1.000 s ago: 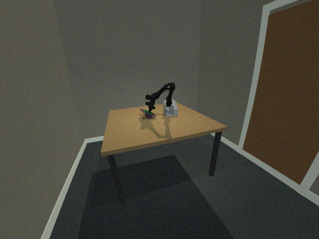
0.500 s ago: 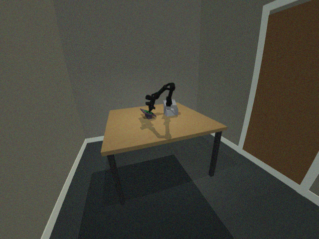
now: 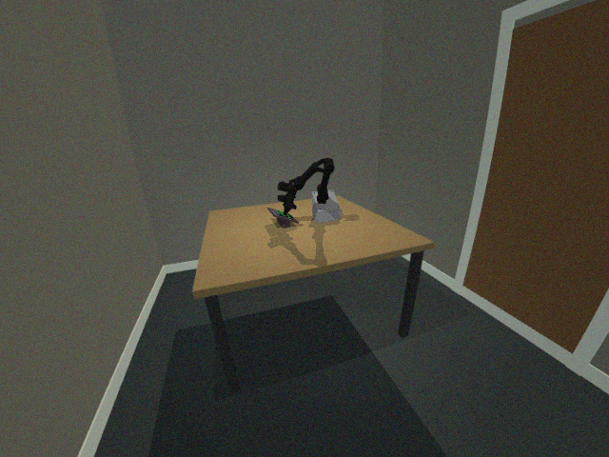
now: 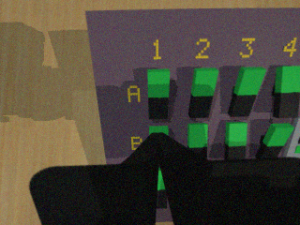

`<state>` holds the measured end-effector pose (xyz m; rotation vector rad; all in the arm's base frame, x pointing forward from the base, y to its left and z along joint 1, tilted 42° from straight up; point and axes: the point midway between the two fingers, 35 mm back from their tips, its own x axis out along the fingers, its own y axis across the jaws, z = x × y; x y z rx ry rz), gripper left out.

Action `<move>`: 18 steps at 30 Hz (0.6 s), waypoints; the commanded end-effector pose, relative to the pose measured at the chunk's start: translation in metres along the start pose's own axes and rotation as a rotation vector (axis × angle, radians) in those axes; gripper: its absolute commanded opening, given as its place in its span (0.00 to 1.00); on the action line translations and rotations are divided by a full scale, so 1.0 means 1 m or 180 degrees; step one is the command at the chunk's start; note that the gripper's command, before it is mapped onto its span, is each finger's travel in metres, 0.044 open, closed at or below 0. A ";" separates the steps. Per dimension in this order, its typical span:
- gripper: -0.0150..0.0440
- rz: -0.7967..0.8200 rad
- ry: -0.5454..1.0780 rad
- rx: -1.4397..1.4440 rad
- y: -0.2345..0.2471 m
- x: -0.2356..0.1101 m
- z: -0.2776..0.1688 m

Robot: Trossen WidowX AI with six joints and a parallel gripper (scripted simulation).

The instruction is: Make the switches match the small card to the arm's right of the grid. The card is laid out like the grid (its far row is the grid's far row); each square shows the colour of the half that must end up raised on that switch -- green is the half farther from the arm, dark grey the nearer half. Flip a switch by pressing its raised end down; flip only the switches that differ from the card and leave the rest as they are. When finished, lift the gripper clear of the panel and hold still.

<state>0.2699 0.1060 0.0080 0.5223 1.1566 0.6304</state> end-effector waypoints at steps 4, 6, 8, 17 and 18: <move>0.25 -0.0013 0.0000 0.0012 -0.001 0.001 0.000; 0.25 -0.0013 0.0000 0.0012 -0.001 0.002 0.000; 0.25 -0.0013 0.0000 0.0012 -0.001 0.002 0.000; 0.25 -0.0001 0.0002 0.0001 0.000 0.000 0.000; 0.25 -0.0006 -0.0004 0.0001 -0.001 -0.006 0.000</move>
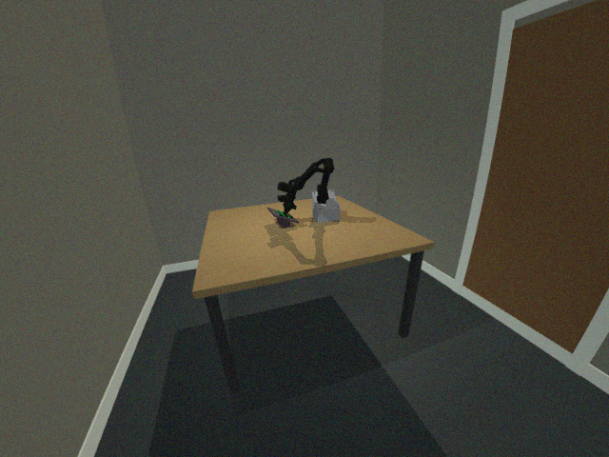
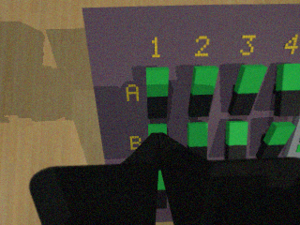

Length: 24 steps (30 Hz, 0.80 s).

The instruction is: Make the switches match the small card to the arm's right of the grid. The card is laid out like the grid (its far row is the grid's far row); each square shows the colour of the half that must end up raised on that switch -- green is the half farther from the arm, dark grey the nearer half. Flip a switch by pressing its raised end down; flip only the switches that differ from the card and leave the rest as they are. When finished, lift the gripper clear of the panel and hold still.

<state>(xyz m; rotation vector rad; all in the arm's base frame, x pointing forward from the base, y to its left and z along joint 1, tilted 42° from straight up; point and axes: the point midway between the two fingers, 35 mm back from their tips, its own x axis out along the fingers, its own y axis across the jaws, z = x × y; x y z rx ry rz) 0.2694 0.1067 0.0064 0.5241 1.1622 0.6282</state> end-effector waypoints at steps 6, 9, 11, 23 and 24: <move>0.25 -0.0017 -0.0091 -0.0001 -0.001 -0.064 -0.002; 0.25 -0.0017 -0.0091 -0.0001 -0.001 -0.064 -0.002; 0.25 -0.0017 -0.0091 -0.0001 -0.001 -0.064 -0.002; 0.25 -0.0020 -0.0087 0.0004 -0.001 -0.060 -0.061; 0.25 -0.0025 -0.0095 0.0003 -0.002 -0.056 -0.060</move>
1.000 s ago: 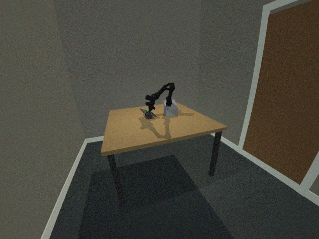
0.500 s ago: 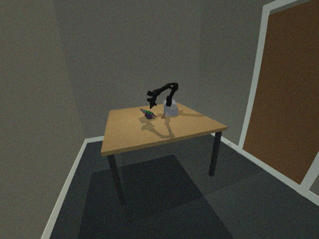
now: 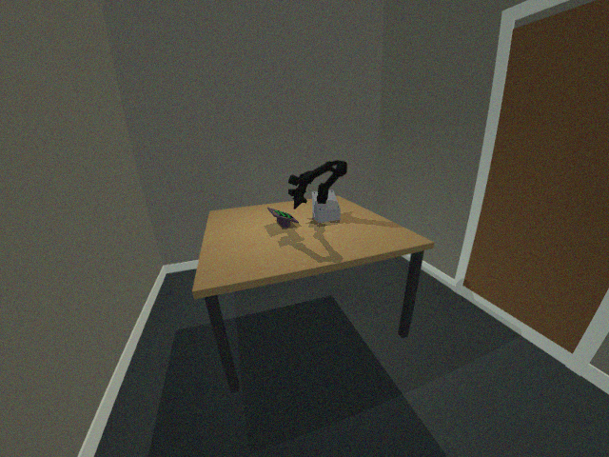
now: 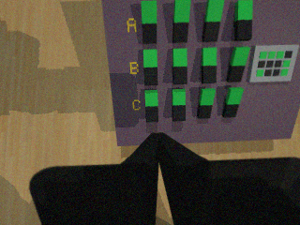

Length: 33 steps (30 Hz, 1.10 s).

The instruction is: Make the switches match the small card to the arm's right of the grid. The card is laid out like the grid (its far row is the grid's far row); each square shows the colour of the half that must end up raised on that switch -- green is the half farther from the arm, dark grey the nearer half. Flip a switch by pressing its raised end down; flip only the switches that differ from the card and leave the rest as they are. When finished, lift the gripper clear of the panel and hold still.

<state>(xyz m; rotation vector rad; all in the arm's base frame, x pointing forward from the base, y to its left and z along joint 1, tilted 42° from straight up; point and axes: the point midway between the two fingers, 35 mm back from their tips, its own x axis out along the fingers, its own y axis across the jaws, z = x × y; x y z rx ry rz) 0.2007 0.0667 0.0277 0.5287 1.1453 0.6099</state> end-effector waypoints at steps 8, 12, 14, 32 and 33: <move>0.25 0.0018 -0.0100 -0.0012 0.002 0.033 -0.005; 0.25 0.0019 -0.0101 -0.0012 0.002 0.037 -0.006; 0.25 0.0022 -0.0102 -0.0011 0.002 0.042 -0.006; 0.25 0.0021 -0.0101 -0.0011 0.002 0.058 -0.006; 0.25 0.0021 -0.0101 -0.0011 0.002 0.058 -0.006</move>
